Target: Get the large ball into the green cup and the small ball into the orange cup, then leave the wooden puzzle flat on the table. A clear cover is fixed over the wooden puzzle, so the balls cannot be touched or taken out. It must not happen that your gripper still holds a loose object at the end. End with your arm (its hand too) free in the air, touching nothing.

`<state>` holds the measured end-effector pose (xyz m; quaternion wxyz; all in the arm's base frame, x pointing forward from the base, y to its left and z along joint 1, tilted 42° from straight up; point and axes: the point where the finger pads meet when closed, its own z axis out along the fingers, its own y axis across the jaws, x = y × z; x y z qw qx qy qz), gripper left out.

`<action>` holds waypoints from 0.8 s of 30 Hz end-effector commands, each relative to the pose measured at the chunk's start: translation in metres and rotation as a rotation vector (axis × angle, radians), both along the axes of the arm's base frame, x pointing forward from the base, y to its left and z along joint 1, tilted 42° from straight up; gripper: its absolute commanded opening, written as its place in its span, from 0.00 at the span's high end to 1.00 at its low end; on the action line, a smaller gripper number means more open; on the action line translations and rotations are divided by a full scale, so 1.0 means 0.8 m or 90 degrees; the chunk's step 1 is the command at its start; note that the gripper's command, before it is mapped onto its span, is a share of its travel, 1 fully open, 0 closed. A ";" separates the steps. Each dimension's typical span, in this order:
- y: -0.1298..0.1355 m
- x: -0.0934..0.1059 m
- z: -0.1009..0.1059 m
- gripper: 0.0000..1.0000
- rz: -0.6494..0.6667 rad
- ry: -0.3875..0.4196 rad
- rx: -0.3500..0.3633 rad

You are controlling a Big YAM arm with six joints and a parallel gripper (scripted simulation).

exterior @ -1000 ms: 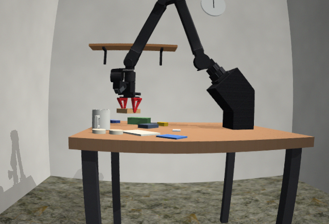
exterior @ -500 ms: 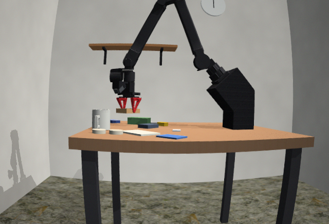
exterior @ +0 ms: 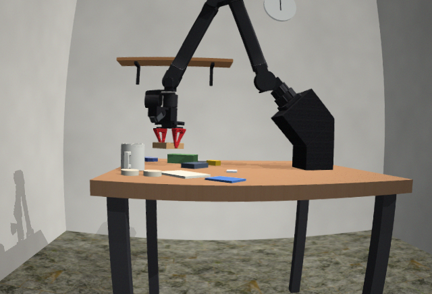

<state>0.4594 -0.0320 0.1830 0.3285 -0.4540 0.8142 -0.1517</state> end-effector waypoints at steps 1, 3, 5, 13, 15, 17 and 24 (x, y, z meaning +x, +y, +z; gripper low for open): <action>0.006 0.009 0.043 0.33 -0.005 -0.033 -0.006; 0.007 0.009 0.043 0.33 0.000 -0.034 -0.004; 0.006 0.009 0.043 0.33 -0.003 -0.034 -0.007; 0.004 0.010 0.038 0.33 0.001 -0.024 -0.007; 0.001 0.010 0.038 0.33 0.001 -0.026 -0.006; 0.001 0.010 0.038 0.33 0.001 -0.026 -0.006; -0.004 0.011 0.032 0.33 -0.002 -0.012 -0.006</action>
